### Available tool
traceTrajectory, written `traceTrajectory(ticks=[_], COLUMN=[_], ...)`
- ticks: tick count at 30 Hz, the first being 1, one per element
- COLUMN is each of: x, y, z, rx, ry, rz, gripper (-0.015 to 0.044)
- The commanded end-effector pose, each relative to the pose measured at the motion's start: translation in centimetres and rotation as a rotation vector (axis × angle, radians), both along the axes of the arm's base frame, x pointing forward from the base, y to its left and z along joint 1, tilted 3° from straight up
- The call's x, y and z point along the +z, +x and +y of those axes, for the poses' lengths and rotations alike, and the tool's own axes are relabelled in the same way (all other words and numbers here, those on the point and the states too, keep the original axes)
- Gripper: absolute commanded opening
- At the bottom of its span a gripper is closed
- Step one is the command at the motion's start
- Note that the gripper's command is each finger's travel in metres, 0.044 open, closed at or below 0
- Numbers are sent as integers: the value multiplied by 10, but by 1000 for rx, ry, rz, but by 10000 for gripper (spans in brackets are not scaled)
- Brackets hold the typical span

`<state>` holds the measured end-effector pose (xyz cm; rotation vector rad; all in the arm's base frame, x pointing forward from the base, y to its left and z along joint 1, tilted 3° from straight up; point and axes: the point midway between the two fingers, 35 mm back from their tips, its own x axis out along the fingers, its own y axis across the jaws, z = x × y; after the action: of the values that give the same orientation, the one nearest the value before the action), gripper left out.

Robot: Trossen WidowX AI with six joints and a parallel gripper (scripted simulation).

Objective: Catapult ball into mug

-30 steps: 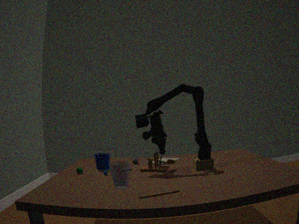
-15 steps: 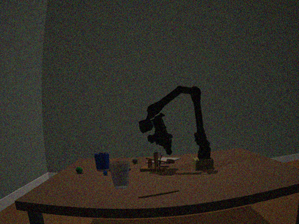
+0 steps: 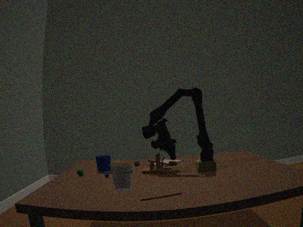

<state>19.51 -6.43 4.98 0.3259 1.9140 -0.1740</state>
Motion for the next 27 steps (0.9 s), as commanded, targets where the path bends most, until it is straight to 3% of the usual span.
traceTrajectory(ticks=[1, 13, 23, 27], x=[-5, -10, -7, 56], y=[-1, 0, 1, 5], z=[0, 0, 0, -4], rx=[5, 0, 0, -2], ry=[2, 0, -1, -25], rz=[4, -1, -4, -66], gripper=[0, 0, 263, 367])
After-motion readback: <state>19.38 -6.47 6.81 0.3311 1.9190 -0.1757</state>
